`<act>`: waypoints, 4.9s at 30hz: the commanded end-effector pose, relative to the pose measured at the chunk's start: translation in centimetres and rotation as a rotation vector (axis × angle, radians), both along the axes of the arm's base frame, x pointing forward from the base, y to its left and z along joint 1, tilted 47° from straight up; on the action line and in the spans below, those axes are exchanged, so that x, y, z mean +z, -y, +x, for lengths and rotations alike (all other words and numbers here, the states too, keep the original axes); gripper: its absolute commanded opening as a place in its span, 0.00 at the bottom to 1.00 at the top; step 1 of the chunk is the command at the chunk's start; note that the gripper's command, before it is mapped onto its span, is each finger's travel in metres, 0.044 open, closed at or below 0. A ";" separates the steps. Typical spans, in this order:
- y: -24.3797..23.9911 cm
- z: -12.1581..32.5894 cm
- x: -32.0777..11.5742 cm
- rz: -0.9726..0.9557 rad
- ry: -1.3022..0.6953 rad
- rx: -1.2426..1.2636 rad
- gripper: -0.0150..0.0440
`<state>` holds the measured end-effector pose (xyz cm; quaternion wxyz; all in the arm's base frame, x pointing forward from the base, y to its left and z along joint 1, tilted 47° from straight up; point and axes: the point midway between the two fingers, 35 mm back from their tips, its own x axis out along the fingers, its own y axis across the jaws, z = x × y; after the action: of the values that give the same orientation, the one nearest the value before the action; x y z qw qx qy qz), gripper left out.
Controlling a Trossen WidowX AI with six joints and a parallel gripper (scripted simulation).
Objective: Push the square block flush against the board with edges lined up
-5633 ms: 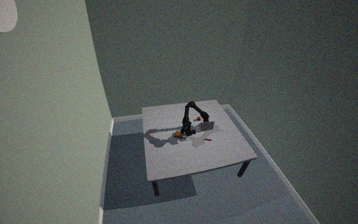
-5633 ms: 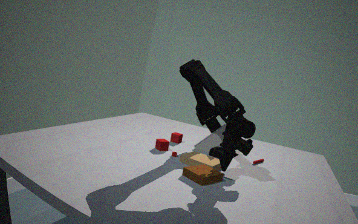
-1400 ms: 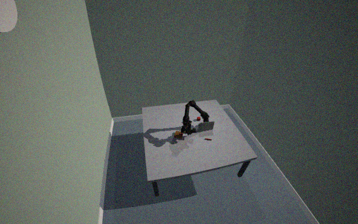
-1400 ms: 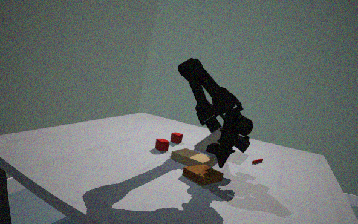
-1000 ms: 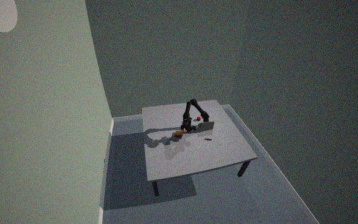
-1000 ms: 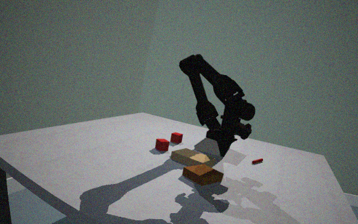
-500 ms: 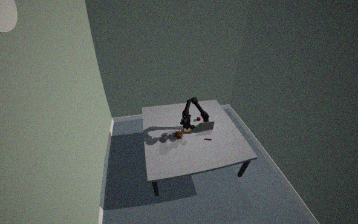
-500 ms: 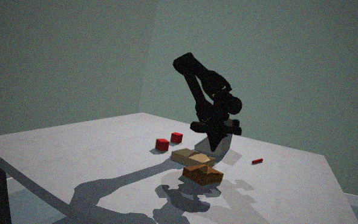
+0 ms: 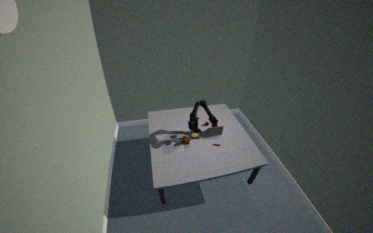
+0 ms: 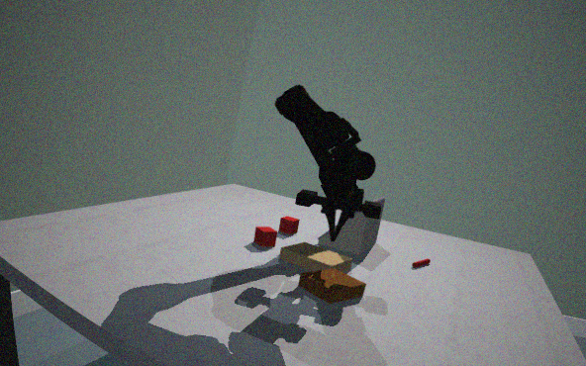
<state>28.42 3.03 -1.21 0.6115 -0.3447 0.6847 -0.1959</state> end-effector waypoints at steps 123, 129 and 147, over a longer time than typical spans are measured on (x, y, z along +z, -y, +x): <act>7.9 -4.8 -1.1 -0.044 1.451 -1.411 0.25; 8.5 -4.9 -0.5 -0.044 1.452 -1.411 0.25; 10.5 -5.5 1.6 -0.049 1.455 -1.408 0.25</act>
<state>23.11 -7.18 0.06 0.6177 0.3313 0.1893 -0.6876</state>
